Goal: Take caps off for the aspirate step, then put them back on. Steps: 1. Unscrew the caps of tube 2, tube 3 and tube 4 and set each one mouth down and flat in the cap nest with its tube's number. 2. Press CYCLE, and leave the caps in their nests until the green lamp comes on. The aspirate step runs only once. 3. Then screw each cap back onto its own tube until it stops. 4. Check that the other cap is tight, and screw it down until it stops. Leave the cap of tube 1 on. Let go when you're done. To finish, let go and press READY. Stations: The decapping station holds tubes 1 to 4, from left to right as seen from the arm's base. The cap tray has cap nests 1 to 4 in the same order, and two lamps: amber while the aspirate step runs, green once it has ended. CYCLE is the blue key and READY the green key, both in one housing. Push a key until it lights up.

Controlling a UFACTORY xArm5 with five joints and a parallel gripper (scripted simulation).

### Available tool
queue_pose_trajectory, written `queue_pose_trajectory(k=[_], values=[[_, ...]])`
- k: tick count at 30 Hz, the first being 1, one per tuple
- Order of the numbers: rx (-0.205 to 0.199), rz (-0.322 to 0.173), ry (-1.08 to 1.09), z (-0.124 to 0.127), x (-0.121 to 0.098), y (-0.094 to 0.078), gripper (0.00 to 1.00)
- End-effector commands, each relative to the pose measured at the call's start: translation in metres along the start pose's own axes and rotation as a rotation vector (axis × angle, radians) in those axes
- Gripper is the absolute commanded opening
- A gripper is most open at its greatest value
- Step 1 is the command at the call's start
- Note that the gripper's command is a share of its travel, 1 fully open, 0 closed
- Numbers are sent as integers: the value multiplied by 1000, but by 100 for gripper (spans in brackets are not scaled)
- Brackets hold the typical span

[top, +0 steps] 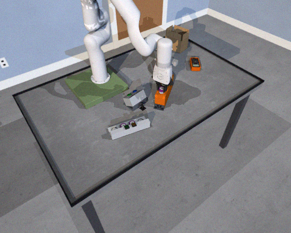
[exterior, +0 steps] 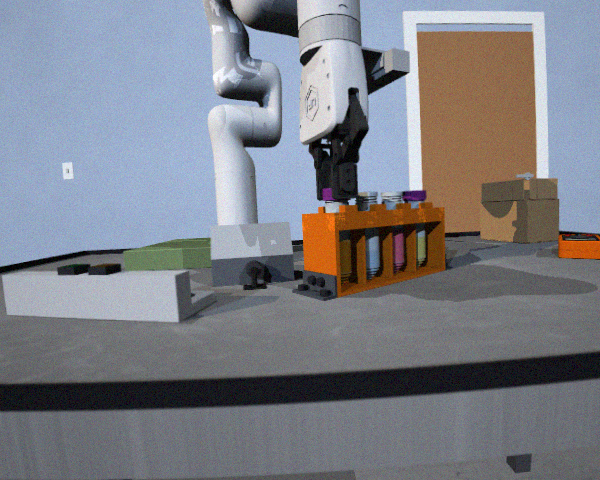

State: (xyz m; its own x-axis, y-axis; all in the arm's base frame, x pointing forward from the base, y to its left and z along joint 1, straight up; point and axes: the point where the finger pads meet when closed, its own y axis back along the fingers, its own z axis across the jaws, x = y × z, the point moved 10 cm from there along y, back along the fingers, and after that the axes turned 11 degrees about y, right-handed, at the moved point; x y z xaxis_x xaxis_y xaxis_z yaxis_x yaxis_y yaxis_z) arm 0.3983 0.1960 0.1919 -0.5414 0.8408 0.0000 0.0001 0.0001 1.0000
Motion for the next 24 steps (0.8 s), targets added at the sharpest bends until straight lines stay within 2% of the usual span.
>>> queue_pose_trajectory(k=[1,12,20,22,24], values=[[-3,1,-5,1,0,1,0],[-3,1,-5,1,0,1,0],[-4,0,395,1,0,1,0],[-4,0,395,1,0,1,0],[-4,0,495,1,0,1,0]])
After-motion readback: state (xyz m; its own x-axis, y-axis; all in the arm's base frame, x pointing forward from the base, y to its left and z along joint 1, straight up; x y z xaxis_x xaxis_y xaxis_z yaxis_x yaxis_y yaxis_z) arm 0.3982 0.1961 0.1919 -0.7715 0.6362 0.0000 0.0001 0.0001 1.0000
